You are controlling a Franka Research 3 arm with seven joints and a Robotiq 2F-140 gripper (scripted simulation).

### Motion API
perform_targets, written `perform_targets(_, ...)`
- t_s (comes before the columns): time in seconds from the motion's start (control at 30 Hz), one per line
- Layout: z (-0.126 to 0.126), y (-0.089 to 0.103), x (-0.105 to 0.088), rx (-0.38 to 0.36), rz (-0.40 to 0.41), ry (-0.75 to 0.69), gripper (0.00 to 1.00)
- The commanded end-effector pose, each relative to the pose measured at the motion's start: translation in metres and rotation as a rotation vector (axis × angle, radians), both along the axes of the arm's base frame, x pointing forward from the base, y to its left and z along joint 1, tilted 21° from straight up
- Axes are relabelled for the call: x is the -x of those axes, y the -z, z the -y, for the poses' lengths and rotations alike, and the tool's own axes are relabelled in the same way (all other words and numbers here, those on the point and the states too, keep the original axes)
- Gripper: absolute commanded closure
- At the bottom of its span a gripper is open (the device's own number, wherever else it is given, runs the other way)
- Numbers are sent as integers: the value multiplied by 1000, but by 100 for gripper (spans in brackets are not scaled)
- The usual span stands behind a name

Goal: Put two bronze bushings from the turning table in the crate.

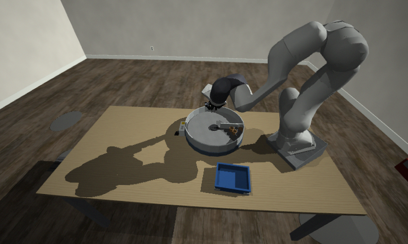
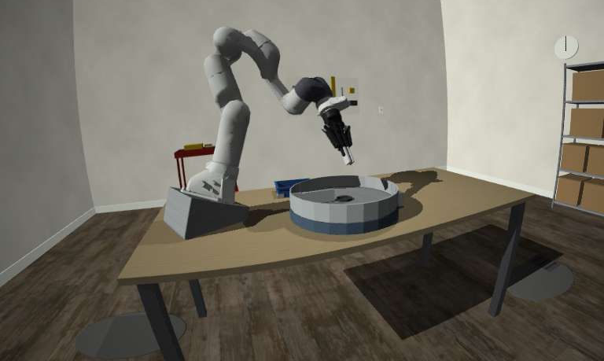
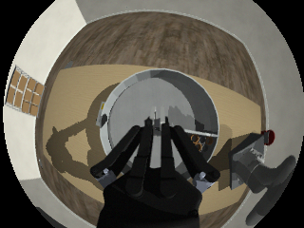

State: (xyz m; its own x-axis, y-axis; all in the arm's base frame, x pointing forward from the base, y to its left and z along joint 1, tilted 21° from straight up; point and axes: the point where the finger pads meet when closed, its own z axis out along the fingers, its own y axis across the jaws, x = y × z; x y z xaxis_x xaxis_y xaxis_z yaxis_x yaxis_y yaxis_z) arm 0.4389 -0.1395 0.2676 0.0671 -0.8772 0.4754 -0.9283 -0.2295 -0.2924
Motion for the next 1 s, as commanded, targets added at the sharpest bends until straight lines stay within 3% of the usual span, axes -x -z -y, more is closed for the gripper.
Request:
perform_targets(0.0, 5, 11, 12, 26, -124, -109, 94)
perform_targets(0.5, 4, 36, 32, -41, -299, -231, 94)
perform_targets(0.97, -7, 62, 59, -156, -482, -411, 94)
